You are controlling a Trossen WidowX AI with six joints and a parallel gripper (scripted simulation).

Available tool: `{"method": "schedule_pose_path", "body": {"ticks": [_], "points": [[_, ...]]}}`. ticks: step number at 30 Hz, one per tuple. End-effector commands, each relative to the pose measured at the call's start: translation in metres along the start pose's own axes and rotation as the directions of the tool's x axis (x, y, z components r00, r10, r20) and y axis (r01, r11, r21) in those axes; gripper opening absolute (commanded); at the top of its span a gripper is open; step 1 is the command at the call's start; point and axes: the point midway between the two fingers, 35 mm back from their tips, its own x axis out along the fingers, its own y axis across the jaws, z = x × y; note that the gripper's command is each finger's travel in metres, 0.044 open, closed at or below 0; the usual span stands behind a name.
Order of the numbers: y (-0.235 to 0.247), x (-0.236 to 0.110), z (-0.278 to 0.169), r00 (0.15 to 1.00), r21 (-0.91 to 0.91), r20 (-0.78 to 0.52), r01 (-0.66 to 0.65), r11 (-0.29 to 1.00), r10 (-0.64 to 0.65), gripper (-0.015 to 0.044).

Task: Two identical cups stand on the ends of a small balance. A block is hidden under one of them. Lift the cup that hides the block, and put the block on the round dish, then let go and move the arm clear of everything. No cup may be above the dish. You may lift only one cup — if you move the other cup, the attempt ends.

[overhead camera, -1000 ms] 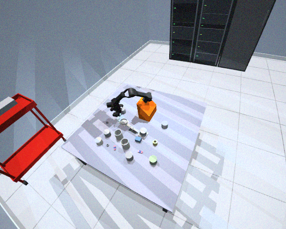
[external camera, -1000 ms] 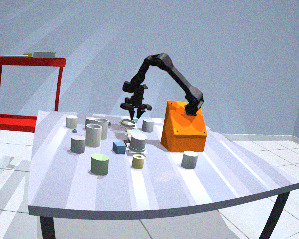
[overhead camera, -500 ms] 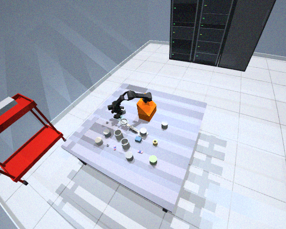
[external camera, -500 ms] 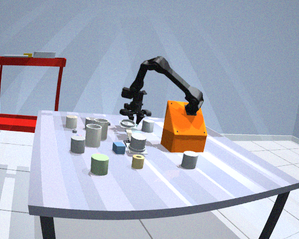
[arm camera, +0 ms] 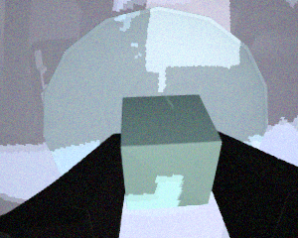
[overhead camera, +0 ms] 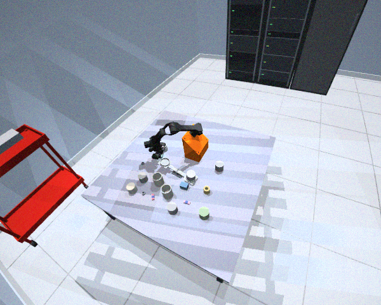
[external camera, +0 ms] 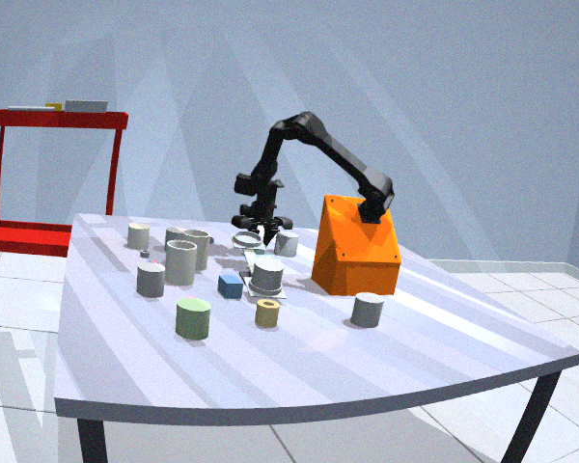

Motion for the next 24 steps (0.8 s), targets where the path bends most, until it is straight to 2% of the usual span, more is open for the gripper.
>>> {"method": "schedule_pose_path", "body": {"ticks": [1, 11, 13, 21, 24], "points": [[0.0, 0.0, 0.0, 1.0, -0.001, 0.0, 0.0, 1.0, 0.0, 0.0184], [0.002, -0.003, 0.001, 1.0, -0.023, 0.006, -0.003, 1.0, 0.003, 0.044], [0.008, -0.01, 0.003, 1.0, -0.076, 0.02, -0.01, 0.997, 0.011, 0.044], [0.001, -0.056, 0.001, 1.0, 0.0, 0.002, -0.002, 1.0, 0.002, 0.044], [0.0, -0.058, 0.0, 1.0, 0.003, 0.001, -0.002, 1.0, 0.002, 0.044]]}}
